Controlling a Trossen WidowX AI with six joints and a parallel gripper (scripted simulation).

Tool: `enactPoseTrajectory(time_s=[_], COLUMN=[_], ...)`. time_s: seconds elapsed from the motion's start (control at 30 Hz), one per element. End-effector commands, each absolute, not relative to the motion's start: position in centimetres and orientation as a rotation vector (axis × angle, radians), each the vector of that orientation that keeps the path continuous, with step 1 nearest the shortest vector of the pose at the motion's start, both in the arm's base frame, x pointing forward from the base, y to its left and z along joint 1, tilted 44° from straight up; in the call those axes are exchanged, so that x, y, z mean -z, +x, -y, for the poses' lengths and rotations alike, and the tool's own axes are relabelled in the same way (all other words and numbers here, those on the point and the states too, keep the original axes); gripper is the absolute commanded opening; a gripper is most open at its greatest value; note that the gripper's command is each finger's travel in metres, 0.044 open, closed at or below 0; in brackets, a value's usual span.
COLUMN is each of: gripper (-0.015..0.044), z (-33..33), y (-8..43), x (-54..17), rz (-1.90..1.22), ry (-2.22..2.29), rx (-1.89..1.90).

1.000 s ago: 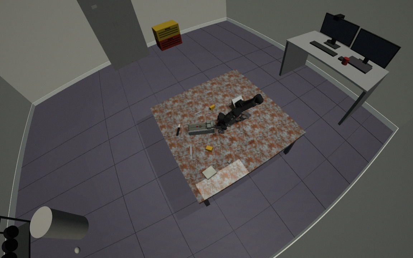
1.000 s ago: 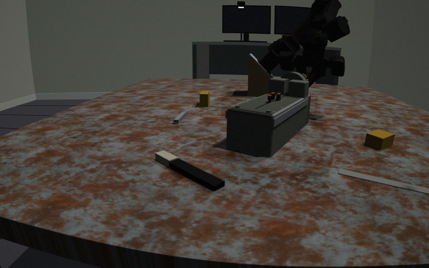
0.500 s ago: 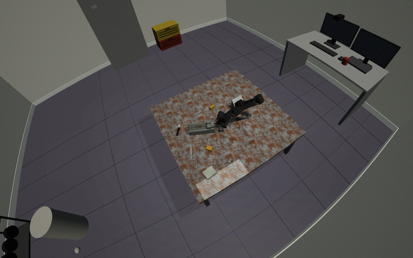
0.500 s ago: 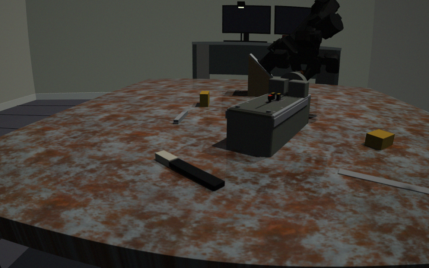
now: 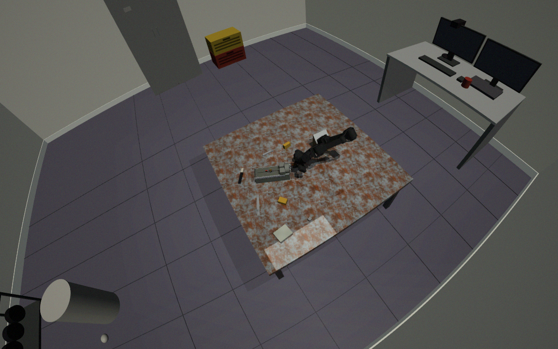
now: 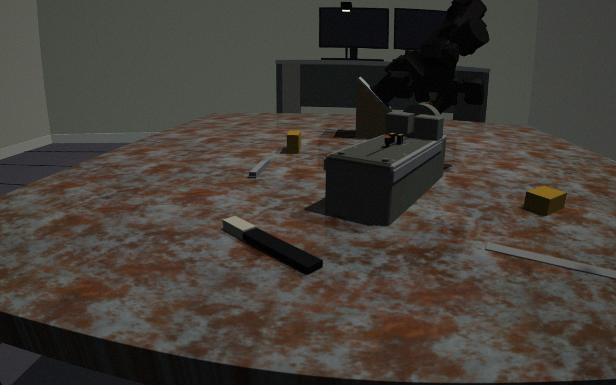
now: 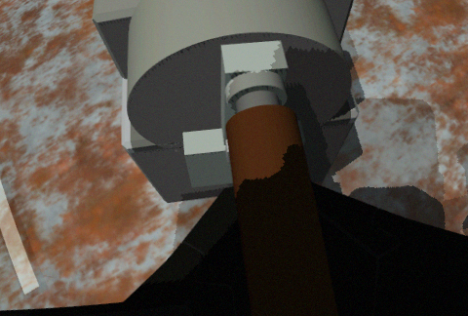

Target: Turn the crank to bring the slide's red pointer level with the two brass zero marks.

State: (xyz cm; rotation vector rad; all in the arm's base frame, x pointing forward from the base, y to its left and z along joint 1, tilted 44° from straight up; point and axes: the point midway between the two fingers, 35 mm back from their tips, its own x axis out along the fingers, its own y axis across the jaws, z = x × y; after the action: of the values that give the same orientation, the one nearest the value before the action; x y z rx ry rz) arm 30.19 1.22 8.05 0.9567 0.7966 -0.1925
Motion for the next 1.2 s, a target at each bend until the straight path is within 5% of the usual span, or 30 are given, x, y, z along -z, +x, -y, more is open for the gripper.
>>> enactPoseTrajectory(time_s=[0.0,1.17], gripper=[0.0,0.0], z=[-0.74,-0.65], y=[29.73,29.54], x=[-7.4,-6.83], rz=[-0.805,-0.805], ry=[0.954,0.954], rx=[0.218,0.218])
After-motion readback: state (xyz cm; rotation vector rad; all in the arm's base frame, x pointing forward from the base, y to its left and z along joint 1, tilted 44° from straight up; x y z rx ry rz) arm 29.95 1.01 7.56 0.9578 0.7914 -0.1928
